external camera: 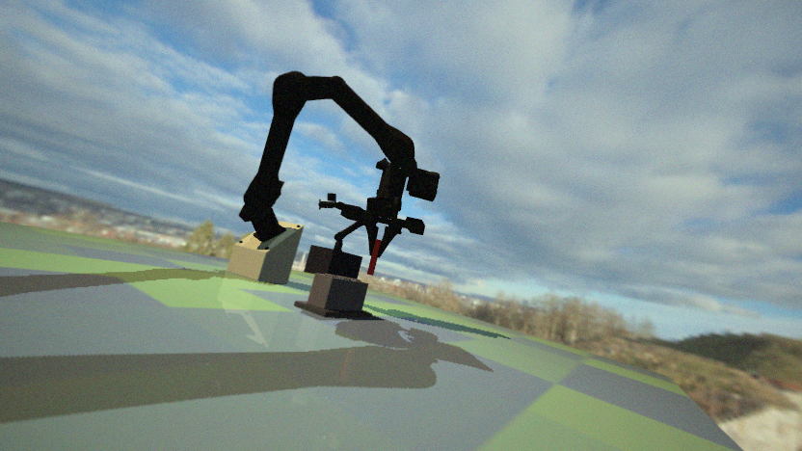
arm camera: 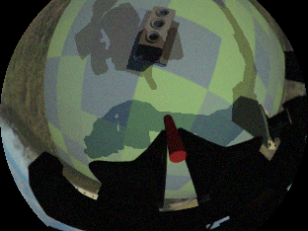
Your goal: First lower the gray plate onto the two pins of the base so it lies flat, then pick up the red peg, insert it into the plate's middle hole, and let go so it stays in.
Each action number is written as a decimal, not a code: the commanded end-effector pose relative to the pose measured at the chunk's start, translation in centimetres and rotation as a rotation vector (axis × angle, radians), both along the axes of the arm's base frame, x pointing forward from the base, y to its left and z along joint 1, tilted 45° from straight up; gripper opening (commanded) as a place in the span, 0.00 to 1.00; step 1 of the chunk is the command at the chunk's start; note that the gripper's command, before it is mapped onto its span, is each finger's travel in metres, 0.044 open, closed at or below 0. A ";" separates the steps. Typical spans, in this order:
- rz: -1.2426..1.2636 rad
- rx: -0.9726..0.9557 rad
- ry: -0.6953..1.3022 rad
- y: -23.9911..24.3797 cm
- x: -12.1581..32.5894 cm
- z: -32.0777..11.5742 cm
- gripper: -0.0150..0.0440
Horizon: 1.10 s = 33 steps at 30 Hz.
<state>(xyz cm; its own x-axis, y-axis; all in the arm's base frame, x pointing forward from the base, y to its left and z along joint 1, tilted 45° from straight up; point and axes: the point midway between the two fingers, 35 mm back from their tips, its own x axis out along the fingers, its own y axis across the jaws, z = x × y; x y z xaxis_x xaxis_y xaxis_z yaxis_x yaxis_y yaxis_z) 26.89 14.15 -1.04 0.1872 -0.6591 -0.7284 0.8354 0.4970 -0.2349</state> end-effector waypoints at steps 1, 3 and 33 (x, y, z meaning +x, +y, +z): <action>0.007 0.005 -0.006 -0.4 1.1 1.1 0.25; 0.007 0.005 -0.006 -0.7 1.5 1.5 0.25; 0.012 -0.001 -0.010 -5.4 6.0 7.2 0.25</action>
<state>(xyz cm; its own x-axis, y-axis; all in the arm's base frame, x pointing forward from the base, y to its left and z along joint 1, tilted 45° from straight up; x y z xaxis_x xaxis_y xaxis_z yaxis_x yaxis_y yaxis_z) 32.23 9.33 5.16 0.1939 -0.6563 -0.7292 0.8322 0.5036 -0.2321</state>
